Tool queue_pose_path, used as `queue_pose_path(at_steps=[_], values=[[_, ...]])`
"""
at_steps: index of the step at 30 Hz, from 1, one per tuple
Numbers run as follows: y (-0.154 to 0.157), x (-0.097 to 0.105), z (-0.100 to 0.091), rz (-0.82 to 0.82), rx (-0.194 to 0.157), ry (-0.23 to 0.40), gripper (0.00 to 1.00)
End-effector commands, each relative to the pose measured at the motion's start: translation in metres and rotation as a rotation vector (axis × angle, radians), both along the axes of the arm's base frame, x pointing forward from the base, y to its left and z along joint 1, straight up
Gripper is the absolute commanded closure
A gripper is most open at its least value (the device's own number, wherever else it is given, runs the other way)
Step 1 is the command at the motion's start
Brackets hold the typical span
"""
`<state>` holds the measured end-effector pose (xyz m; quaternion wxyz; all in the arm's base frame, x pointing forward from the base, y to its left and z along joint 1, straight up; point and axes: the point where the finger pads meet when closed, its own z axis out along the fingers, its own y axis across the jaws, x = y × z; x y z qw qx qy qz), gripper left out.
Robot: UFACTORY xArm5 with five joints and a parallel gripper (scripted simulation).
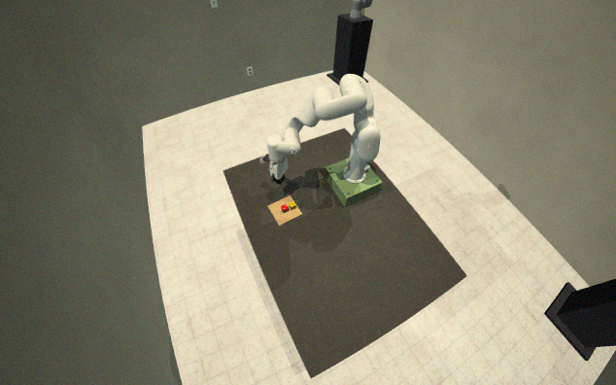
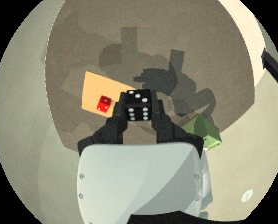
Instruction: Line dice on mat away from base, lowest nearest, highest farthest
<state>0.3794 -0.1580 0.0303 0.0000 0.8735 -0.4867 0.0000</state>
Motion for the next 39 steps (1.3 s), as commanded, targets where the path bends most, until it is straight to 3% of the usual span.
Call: queue_pose_path(at_steps=[1, 19, 30, 39], values=[[-0.001, 0.001, 0.002, 0.0, -0.002, -0.004, 0.73], [0.001, 0.003, 0.002, -0.09, -0.001, -0.004, 0.73], [0.005, 0.007, 0.003, -0.304, -0.001, -0.004, 0.73], [0.01, 0.013, 0.003, -0.613, 0.0, -0.004, 0.73]])
